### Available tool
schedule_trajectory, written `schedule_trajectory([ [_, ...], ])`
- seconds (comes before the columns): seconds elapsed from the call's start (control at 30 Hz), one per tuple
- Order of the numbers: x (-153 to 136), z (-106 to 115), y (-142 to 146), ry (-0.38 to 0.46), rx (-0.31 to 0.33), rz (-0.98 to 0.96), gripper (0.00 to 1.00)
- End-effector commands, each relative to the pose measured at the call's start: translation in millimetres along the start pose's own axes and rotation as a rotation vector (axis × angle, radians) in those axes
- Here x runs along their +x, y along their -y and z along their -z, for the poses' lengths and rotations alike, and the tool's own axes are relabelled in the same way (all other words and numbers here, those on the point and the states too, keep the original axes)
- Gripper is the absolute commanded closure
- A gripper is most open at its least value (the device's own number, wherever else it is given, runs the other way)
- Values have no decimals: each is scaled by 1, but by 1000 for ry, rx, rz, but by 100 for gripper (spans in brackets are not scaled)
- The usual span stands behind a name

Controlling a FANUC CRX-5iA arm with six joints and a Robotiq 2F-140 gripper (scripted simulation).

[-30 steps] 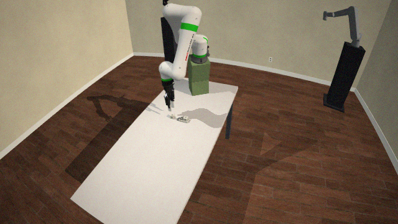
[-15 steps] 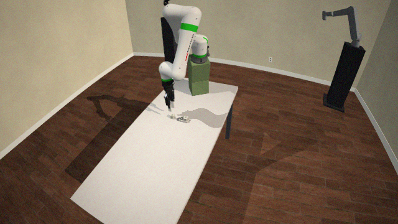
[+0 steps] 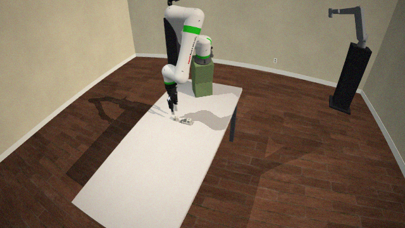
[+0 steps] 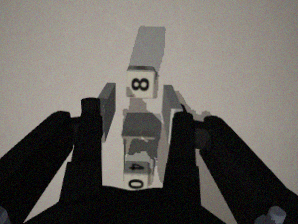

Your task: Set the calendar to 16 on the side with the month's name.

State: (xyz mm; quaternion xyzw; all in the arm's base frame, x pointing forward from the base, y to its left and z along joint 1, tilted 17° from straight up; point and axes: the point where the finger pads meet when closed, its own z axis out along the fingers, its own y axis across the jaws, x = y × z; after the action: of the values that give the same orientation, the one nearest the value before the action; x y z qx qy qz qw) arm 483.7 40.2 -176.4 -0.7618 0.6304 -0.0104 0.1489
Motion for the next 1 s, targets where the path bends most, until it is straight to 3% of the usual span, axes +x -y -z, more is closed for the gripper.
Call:
schedule_trajectory([
  [0.0, 0, -6, 0, 0, 0, 0, 71],
  [0.97, 1, -37, 0, 0, 0, 0, 71],
])
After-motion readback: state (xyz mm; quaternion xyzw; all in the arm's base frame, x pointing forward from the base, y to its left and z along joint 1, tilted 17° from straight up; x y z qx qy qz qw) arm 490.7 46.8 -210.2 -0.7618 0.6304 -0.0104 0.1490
